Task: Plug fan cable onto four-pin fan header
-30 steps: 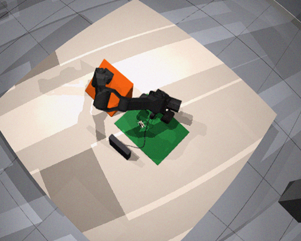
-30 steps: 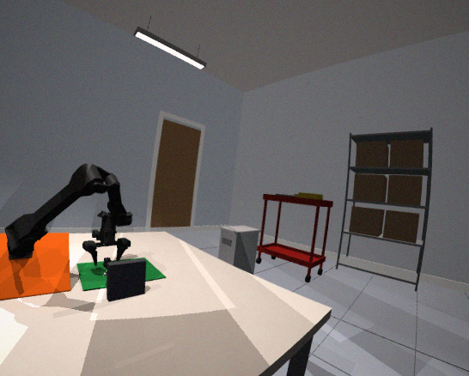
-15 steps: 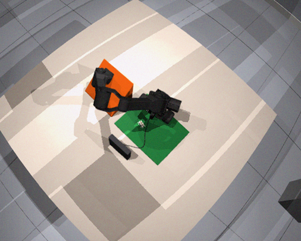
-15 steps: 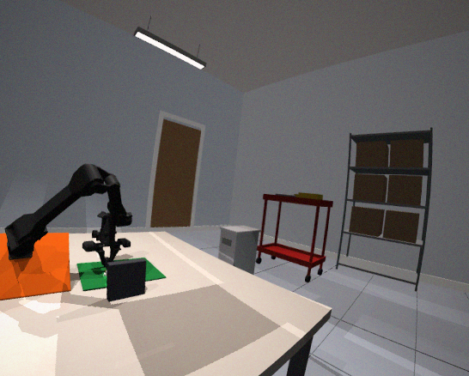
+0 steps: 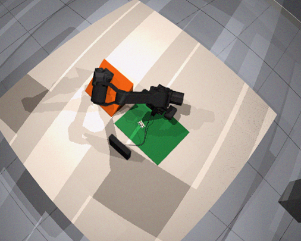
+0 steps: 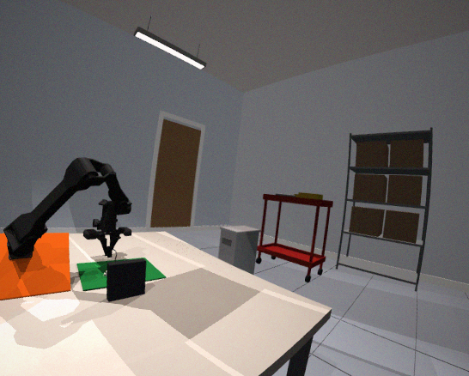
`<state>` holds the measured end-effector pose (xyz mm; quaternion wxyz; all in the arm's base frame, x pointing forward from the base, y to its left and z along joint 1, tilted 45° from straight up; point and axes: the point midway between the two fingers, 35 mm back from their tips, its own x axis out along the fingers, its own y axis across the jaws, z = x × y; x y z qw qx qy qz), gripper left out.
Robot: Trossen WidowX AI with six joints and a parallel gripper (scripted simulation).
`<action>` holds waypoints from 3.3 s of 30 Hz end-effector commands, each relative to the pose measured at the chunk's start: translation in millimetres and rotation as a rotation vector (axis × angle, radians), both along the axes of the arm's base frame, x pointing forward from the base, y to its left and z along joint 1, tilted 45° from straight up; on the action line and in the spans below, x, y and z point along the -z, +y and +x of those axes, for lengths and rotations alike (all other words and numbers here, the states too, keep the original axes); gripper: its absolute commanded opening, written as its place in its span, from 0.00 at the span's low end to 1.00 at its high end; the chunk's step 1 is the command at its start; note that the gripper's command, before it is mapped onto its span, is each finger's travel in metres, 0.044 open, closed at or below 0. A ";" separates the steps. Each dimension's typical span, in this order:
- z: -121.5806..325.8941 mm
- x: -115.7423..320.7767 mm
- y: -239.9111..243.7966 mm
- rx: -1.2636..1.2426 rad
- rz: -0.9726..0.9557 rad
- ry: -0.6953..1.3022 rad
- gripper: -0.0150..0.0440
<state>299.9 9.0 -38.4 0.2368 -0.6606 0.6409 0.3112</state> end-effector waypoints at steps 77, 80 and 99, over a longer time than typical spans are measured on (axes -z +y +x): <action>-23.8 -38.7 -69.4 -0.837 0.023 0.839 0.25; -23.8 -38.7 -69.4 -0.837 0.023 0.839 0.25; -22.8 -38.6 -70.2 -0.840 0.023 0.842 0.25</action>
